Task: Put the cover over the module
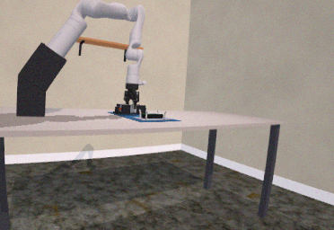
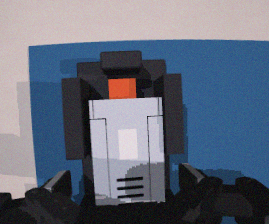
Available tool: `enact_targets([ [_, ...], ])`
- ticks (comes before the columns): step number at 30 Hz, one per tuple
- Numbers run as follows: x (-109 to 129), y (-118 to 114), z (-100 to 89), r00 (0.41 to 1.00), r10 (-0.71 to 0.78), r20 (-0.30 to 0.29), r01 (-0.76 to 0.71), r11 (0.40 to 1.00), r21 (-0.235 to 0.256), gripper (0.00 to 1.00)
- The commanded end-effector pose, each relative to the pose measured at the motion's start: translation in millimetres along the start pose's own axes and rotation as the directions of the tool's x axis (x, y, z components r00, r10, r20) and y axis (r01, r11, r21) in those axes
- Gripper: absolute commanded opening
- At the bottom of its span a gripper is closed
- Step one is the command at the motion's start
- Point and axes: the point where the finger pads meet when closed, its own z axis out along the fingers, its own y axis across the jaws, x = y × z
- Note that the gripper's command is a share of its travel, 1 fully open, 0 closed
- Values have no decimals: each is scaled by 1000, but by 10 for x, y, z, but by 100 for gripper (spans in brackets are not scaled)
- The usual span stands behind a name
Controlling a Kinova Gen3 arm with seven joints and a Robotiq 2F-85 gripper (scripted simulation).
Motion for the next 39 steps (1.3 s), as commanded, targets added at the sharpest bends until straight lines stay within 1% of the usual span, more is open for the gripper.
enact_targets([
  [1,37,24,26,1000,4,-7,-4,1000,0,100],
  [7,37,24,26,1000,4,-7,-4,1000,0,100],
  [8,7,9,16,1000,0,-1,0,1000,0,100],
  [17,50,25,20,1000,4,-7,-4,1000,0,100],
  [24,50,25,20,1000,4,-7,-4,1000,0,100],
  [25,21,16,19,1000,2,-3,-2,1000,-1,100],
  [39,55,23,11,1000,4,-7,-4,1000,0,100],
])
